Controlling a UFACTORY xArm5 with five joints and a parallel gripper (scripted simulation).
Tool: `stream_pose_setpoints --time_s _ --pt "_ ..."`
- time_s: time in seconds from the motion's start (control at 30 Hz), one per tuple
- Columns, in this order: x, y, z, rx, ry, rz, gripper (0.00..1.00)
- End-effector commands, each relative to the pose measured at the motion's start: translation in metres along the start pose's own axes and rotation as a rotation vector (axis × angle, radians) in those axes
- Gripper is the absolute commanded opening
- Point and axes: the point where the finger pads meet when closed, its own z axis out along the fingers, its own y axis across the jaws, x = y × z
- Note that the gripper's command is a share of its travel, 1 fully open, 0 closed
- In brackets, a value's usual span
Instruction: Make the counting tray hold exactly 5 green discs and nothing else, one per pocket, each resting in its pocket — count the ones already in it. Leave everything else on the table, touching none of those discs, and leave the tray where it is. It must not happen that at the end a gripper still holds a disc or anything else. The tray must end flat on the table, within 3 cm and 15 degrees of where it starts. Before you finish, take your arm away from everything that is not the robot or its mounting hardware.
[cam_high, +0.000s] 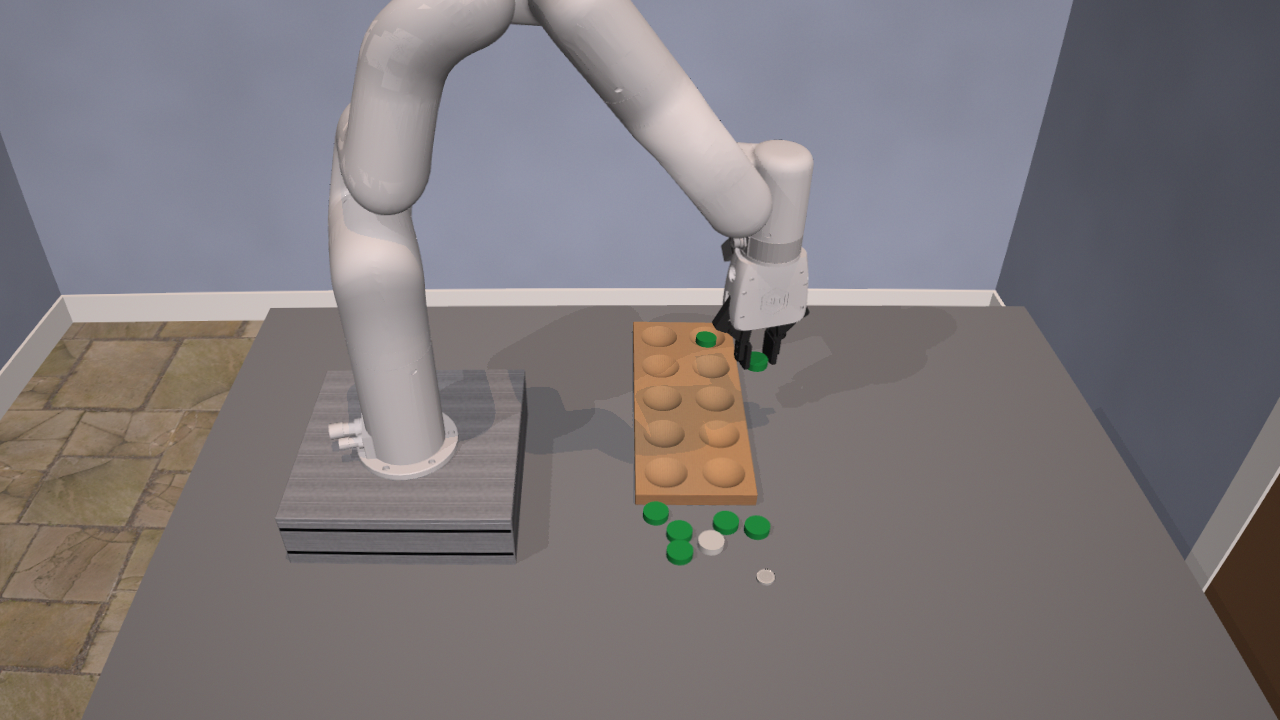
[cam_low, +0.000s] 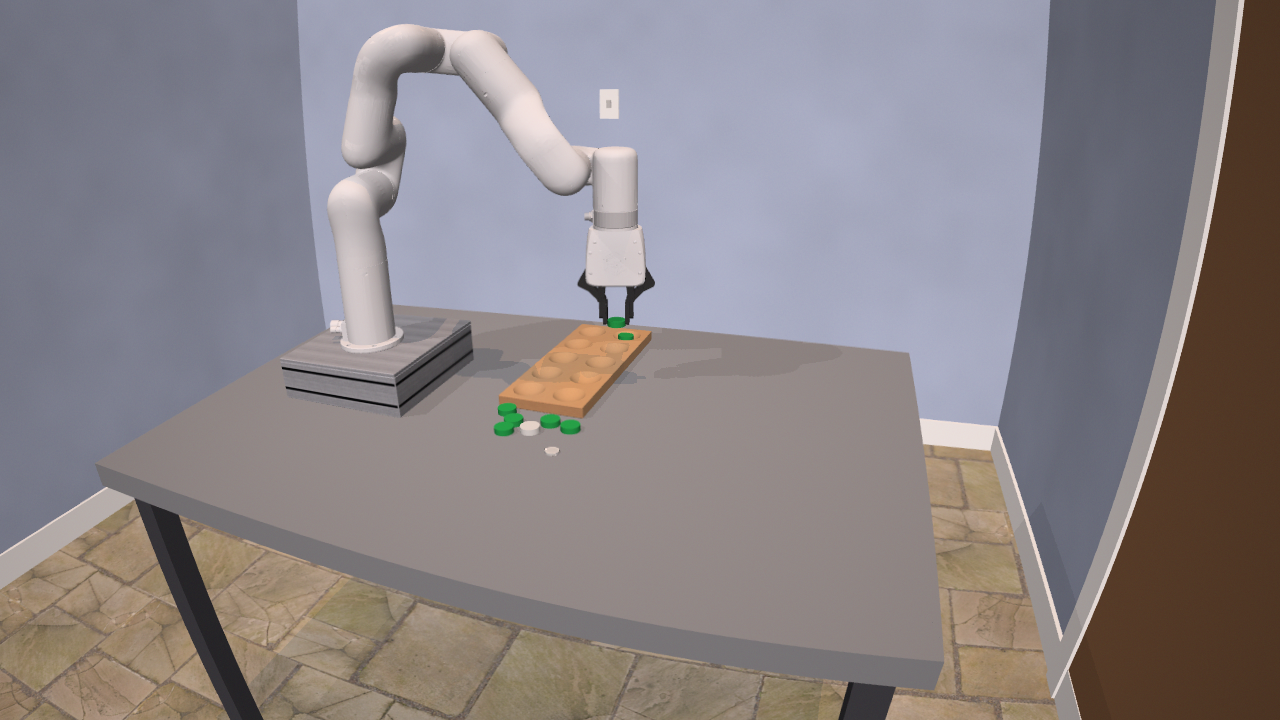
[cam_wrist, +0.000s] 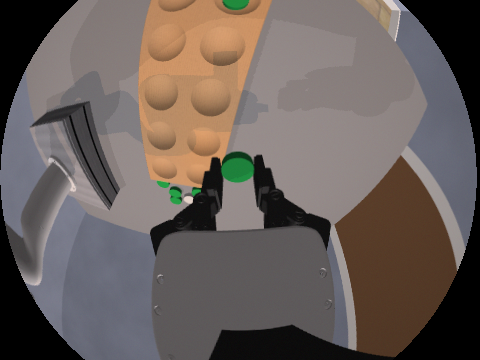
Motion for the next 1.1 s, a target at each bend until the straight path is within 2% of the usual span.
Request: stream_pose_setpoints --time_s 0.0,0.33,0.53,0.6,0.73,0.87,1.07 --pt "0.042 0.001 -0.003 -0.003 0.000 0.002 0.00" --pt "0.116 -0.012 -0.006 -0.003 -0.001 0.002 0.00" --pt "0.118 -0.012 -0.004 -0.003 -0.001 0.002 0.00" --pt "0.117 -0.012 0.007 -0.003 -0.001 0.002 0.00" --pt "0.117 -0.013 0.045 -0.002 -0.001 0.002 0.00" --pt "0.117 -0.012 0.072 -0.003 -0.001 0.002 0.00" --pt "0.117 -0.012 0.079 -0.003 -0.001 0.002 0.00"
